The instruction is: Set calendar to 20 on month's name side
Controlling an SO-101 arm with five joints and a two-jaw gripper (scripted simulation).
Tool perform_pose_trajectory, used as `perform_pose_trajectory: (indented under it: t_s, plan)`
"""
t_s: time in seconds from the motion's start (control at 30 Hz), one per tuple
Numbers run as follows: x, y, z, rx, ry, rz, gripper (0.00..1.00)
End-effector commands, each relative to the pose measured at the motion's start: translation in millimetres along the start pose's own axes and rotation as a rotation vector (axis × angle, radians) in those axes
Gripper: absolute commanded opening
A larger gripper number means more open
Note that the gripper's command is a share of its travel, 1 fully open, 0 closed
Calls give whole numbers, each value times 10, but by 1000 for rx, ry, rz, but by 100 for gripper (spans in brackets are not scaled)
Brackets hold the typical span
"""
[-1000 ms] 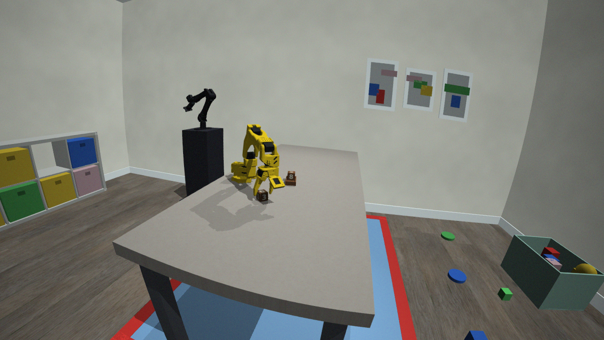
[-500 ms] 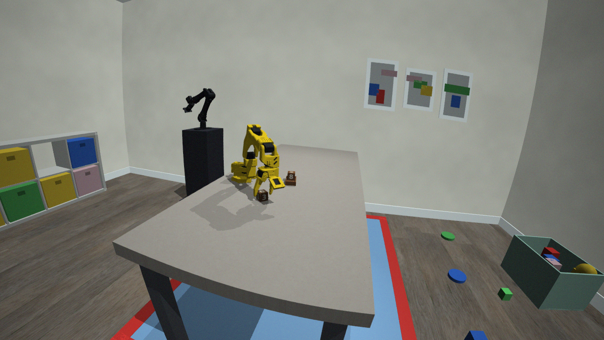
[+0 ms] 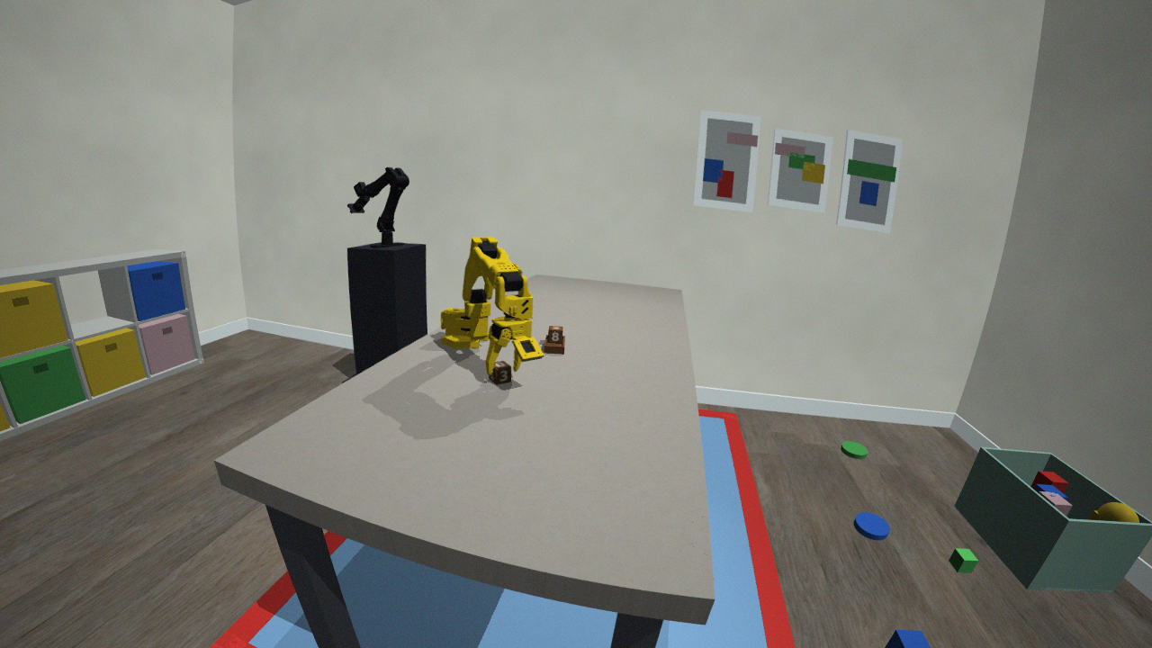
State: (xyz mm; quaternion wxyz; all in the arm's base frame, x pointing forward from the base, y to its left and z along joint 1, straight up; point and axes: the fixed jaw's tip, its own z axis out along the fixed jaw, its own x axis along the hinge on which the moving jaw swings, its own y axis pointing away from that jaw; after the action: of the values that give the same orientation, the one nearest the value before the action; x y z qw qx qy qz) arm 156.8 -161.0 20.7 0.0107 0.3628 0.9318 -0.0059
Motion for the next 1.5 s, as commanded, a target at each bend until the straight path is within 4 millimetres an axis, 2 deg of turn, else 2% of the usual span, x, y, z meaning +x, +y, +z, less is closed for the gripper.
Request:
perform_pose_trajectory:
  t_s: [0.0,0.33,1.03,1.33,1.47]
  plan:
    - [-40,-18,-43,2,-32,-4,28]
    - [-40,-59,-43,3,-32,-4,21]
    - [-40,-82,-43,4,-32,-4,17]
    - [-40,-82,-43,4,-32,-4,2]
    - [-40,-82,-43,4,-32,-4,0]
